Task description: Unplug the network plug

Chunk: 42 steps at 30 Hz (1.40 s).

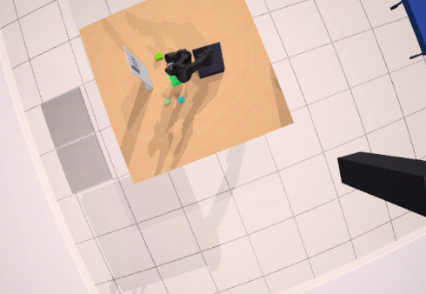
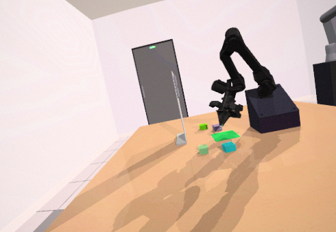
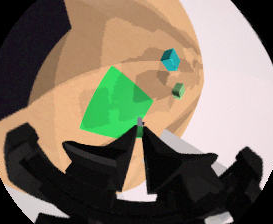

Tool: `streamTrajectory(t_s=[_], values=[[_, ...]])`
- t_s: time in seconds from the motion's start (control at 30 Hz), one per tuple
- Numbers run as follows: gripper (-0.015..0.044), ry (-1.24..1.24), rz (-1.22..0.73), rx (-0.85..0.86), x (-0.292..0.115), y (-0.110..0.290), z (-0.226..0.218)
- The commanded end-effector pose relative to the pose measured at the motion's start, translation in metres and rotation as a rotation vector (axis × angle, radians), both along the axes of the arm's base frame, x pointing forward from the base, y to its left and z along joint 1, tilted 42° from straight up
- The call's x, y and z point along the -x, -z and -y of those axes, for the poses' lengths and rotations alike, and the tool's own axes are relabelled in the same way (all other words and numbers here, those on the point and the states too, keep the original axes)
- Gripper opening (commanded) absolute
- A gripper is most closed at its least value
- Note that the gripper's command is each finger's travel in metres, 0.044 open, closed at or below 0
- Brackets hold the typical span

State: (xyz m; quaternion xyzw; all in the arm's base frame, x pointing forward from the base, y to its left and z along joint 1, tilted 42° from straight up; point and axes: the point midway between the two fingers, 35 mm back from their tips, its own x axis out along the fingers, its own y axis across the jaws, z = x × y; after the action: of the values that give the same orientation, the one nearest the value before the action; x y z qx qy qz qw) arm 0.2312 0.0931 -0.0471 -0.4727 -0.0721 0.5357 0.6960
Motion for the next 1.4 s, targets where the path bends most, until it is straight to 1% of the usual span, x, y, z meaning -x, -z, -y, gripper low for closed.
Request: streamTrajectory(t_s=[0.0,1.37], values=[[0.0000,0.002,-0.008,0.003,0.001,0.003,-0.002],[0.0000,0.005,-0.006,-0.003,0.004,0.017,-0.017]])
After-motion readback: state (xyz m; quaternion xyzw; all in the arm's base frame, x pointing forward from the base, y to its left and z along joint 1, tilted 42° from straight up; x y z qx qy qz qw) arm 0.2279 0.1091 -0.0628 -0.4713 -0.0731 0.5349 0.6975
